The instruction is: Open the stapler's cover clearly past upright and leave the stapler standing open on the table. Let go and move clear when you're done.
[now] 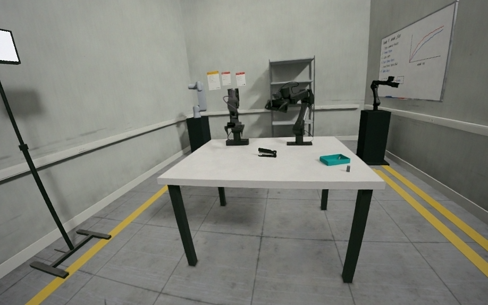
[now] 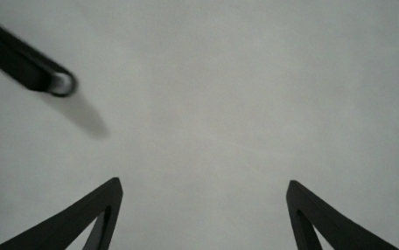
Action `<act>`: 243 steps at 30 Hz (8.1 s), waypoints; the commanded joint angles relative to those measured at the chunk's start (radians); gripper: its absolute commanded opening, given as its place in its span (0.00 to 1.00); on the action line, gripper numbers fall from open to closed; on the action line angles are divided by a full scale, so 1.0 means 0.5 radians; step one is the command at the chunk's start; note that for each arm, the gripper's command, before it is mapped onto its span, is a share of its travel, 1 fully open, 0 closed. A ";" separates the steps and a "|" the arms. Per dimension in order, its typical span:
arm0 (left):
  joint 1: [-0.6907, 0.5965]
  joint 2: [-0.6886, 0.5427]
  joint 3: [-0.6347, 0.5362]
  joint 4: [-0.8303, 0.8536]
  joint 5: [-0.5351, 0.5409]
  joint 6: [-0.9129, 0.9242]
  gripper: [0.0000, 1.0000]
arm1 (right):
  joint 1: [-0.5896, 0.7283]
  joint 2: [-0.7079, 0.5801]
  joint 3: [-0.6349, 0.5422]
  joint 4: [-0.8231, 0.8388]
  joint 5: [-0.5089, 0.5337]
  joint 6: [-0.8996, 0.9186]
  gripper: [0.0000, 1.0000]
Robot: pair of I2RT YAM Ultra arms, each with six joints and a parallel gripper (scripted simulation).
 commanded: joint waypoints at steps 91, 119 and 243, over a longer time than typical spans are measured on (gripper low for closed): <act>1.119 0.116 0.498 -0.107 0.281 0.363 1.00 | 1.007 2.020 1.870 -0.798 0.005 -0.924 0.46; 1.119 0.116 0.498 -0.107 0.281 0.363 1.00 | 1.007 2.047 1.786 -0.668 0.005 -0.924 0.37; 1.119 0.116 0.498 -0.107 0.281 0.363 1.00 | 1.121 1.652 1.372 -0.665 0.034 1.367 0.18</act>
